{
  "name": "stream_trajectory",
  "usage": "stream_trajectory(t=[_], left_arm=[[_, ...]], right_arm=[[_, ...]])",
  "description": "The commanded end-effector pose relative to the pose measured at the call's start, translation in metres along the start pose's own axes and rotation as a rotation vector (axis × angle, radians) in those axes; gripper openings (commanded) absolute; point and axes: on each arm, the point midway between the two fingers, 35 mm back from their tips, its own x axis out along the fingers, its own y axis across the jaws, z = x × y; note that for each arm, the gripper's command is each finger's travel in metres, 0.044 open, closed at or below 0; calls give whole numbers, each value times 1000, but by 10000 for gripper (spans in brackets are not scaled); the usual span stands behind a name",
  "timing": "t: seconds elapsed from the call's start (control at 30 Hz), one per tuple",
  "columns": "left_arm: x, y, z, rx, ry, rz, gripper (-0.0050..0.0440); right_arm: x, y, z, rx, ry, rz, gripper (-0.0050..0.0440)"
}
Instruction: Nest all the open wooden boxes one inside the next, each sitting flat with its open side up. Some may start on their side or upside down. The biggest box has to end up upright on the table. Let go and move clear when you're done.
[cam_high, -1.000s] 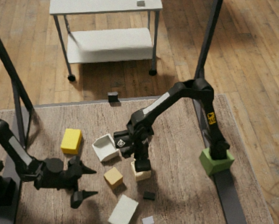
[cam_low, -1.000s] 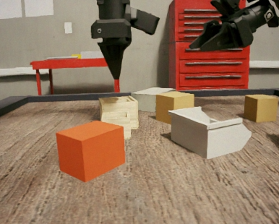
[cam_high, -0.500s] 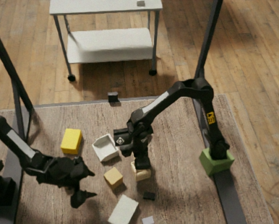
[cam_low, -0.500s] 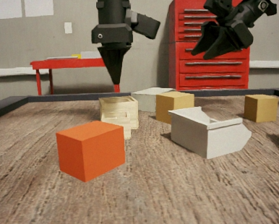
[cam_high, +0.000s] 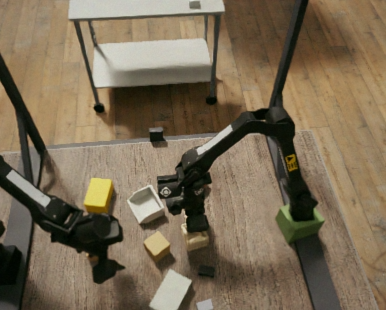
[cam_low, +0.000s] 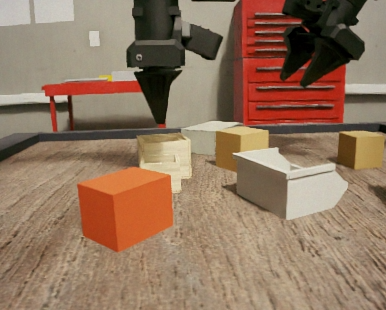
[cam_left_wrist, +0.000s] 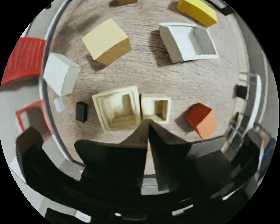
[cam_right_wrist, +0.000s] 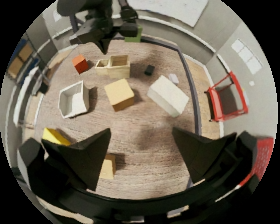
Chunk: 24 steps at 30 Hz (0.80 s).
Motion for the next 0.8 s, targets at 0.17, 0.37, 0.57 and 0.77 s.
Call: stream_trajectory(t=[0.17,0.37,0.57,0.77], left_arm=[[-4,-11,1,-5,-31,2,-50],[-1,-14,1,-11,-31,2,-50],[3,-20,0,-21,-31,0,-50],[4,-22,-1,-26,-31,-1,-50]], right_arm=[[-24,14,-2,-47,157,27,400],[-36,24,-17,-41,266,59,400],[-61,37,-23,-72,368,91,400],[-72,43,-29,-80,436,117,400]])
